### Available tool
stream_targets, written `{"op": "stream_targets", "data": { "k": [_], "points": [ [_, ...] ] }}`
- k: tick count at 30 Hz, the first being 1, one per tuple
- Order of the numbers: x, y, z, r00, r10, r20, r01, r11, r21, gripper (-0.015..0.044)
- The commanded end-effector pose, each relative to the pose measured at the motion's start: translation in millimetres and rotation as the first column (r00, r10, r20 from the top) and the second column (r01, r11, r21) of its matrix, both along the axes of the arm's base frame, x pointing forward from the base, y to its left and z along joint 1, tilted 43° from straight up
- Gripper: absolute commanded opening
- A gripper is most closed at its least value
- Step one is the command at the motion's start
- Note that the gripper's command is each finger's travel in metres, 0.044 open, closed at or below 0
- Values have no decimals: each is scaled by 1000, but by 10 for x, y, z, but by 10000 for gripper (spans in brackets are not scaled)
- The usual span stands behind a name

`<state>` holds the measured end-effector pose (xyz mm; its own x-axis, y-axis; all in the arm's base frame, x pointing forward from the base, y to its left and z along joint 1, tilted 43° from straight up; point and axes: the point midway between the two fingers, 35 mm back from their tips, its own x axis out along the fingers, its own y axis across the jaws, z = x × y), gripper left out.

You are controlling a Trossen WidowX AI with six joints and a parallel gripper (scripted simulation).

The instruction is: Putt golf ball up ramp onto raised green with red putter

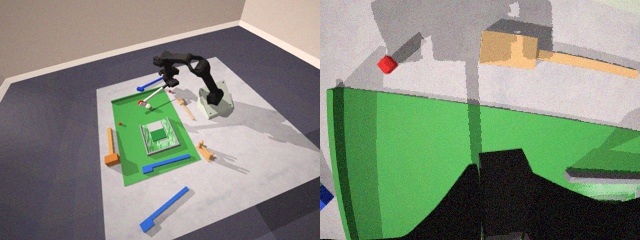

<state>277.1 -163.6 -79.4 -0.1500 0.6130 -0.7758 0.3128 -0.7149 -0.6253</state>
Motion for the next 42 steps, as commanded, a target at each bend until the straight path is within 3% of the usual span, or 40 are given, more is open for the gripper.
{"op": "stream_targets", "data": {
  "k": [1,8,42],
  "points": [
    [-91,-161,-170,996,-77,-51,76,997,-7,0],
    [-269,-345,-428,975,-179,-133,178,984,-16,0],
    [-364,93,-940,975,-179,-132,178,984,-14,0]
  ]
}}
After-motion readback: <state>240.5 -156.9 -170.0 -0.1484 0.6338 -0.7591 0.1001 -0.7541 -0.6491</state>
